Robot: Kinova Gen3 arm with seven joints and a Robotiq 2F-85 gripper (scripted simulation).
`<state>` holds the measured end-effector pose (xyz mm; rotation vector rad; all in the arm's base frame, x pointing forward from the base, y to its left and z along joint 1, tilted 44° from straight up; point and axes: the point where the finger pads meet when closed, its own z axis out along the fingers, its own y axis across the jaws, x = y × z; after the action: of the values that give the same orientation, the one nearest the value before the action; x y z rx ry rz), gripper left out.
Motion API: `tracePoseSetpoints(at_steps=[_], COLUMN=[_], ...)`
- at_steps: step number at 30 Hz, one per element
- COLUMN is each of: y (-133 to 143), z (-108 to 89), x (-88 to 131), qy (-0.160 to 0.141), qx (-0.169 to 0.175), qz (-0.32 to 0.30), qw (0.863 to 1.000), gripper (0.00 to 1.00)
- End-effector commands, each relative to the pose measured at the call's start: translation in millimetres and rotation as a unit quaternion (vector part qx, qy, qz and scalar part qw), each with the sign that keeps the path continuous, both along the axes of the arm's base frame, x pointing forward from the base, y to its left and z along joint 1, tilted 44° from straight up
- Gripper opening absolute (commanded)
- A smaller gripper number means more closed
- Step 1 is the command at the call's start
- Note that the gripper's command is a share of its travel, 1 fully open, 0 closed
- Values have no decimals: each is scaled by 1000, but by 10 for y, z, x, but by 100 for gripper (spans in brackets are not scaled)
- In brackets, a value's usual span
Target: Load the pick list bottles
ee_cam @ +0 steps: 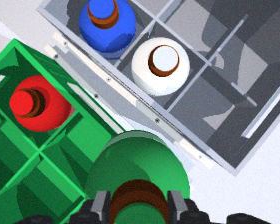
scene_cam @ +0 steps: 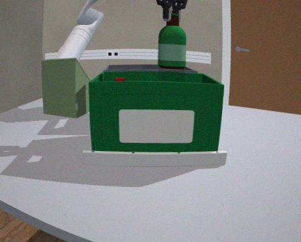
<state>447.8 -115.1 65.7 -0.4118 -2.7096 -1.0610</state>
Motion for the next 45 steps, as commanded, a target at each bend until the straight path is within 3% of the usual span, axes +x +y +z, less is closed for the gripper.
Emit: tracePoseSetpoints(at_steps=[1,45], y=[36,591], z=[51,589], x=[-4,-106], qy=[-1,-1], qx=[-1,-1], qz=[-1,-1], qw=[1000,1000], gripper=[10,10])
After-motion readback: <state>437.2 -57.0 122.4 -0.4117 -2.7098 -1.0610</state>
